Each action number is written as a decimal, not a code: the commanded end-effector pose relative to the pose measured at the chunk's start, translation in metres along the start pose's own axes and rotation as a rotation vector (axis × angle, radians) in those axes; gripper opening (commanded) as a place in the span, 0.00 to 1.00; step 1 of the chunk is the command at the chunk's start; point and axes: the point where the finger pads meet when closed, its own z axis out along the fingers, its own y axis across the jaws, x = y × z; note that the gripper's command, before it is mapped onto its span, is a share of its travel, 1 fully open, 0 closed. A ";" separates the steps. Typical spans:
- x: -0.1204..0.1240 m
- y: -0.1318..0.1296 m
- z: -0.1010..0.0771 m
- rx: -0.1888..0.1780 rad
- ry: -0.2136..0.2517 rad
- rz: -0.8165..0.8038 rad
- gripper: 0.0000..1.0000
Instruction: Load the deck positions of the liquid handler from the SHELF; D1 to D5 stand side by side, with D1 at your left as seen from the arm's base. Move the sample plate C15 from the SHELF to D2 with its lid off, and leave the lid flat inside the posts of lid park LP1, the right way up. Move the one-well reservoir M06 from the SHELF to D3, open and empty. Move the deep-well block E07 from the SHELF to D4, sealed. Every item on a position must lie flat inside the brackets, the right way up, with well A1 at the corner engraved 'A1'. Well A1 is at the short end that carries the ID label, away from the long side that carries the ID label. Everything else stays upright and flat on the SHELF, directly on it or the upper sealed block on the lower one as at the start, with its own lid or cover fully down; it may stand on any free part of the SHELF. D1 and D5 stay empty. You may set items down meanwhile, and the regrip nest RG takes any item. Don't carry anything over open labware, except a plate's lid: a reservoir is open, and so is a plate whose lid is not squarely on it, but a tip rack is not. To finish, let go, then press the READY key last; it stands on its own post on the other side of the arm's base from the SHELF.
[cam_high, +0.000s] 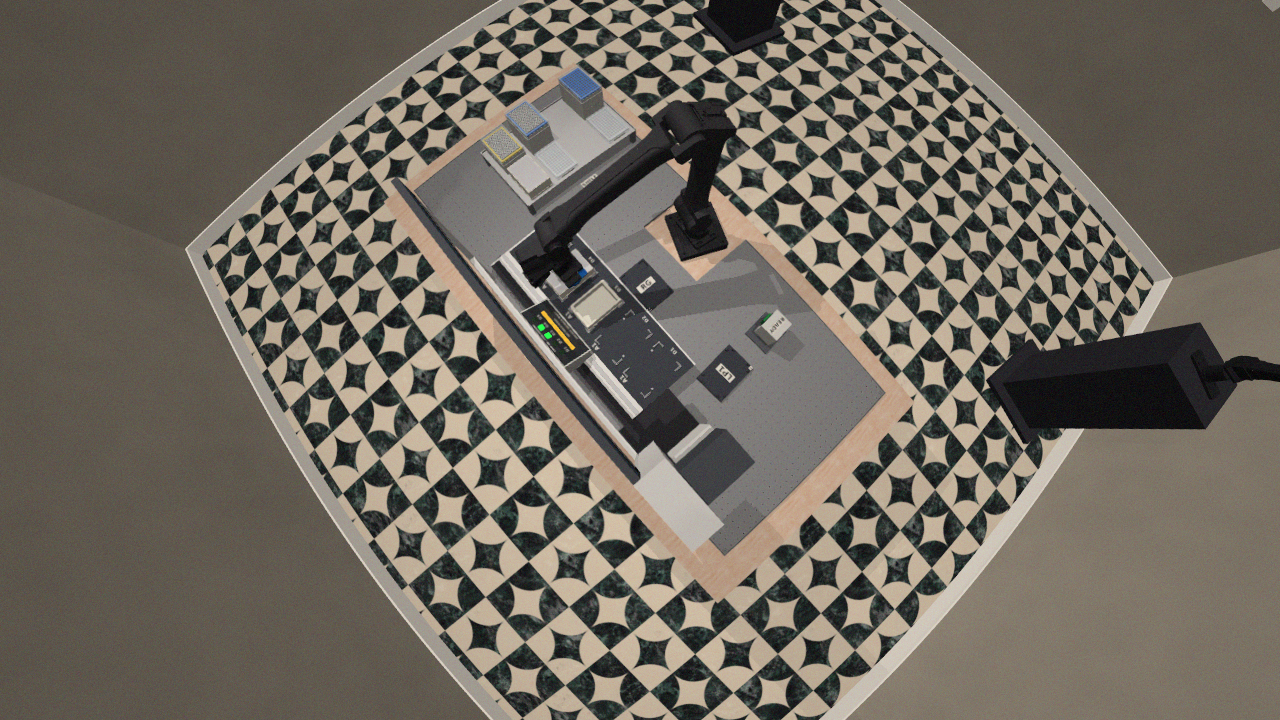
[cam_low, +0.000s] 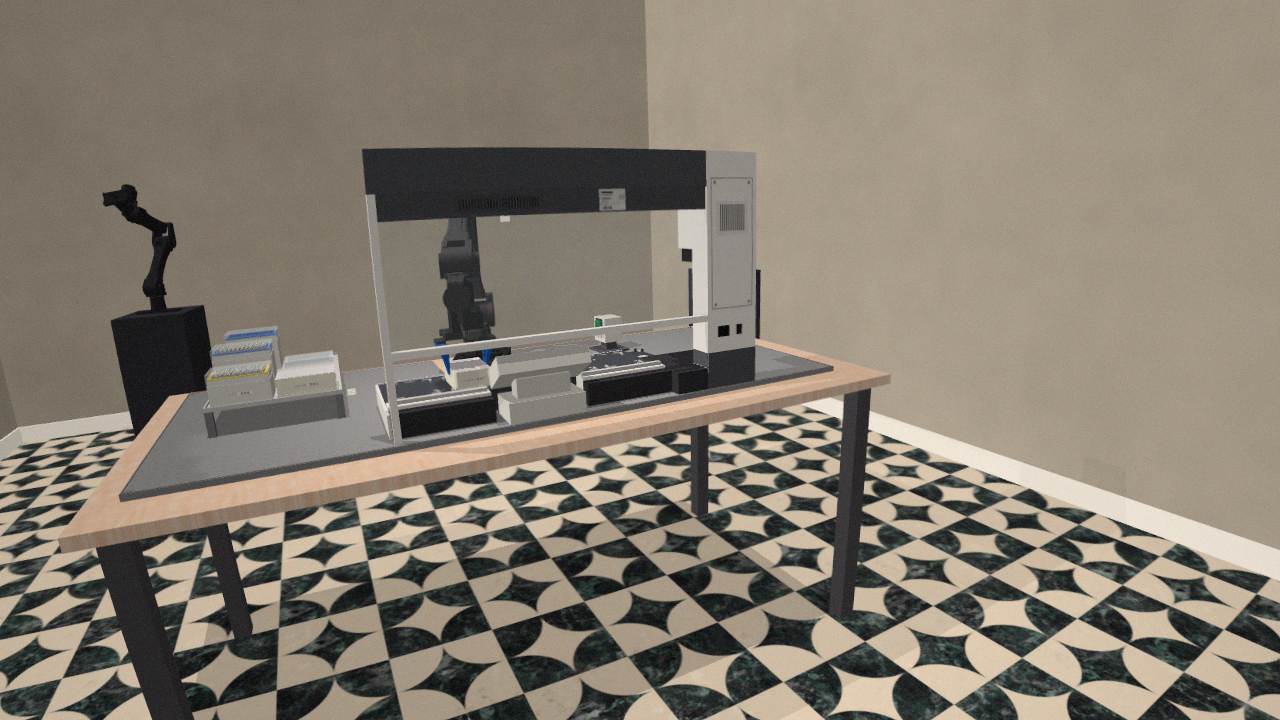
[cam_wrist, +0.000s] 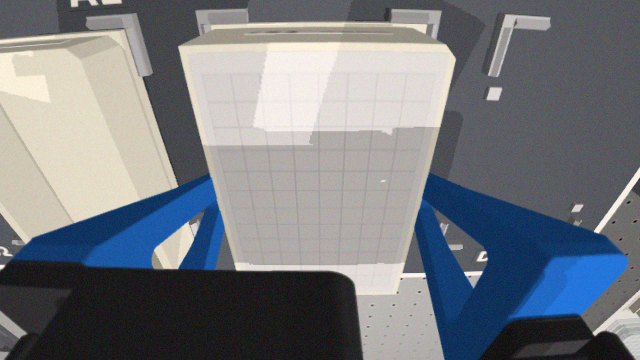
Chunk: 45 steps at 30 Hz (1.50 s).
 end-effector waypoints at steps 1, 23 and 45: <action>-0.002 -0.007 0.002 0.006 -0.010 0.009 0.00; -0.002 -0.007 -0.002 0.009 -0.021 0.010 0.00; -0.001 -0.007 -0.004 0.010 -0.024 0.011 1.00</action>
